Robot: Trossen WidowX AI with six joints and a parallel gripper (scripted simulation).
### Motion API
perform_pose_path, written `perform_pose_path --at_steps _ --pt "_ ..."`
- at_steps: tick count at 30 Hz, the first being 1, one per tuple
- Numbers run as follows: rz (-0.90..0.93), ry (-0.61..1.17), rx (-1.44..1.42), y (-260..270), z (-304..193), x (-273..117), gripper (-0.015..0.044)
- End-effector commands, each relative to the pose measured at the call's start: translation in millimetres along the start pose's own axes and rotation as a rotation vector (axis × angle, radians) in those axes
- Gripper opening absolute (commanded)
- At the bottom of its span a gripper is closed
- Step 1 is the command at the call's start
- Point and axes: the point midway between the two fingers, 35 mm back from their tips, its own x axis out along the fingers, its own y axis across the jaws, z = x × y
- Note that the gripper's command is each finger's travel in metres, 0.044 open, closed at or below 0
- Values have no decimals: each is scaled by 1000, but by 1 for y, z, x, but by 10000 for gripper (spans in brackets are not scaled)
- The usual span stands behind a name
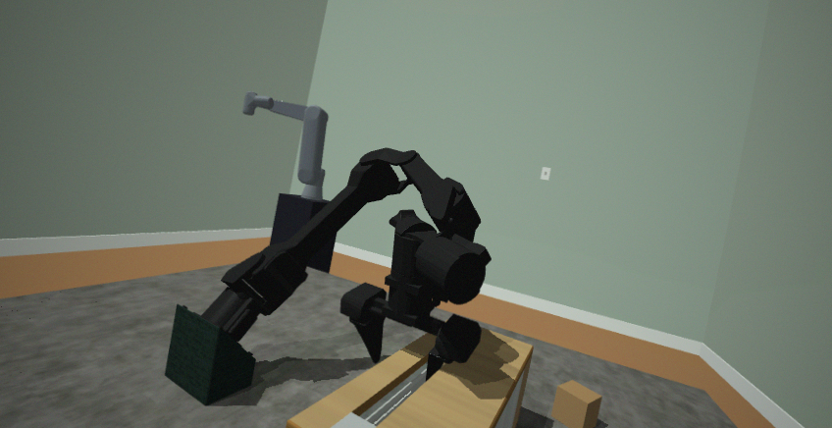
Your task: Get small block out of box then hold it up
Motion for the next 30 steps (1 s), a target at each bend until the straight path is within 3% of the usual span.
perform_pose_path --at_steps 1,30 --pt "-4 -3 -1 0 10 1 400" --pt "-5 -6 -2 -1 69 13 400"
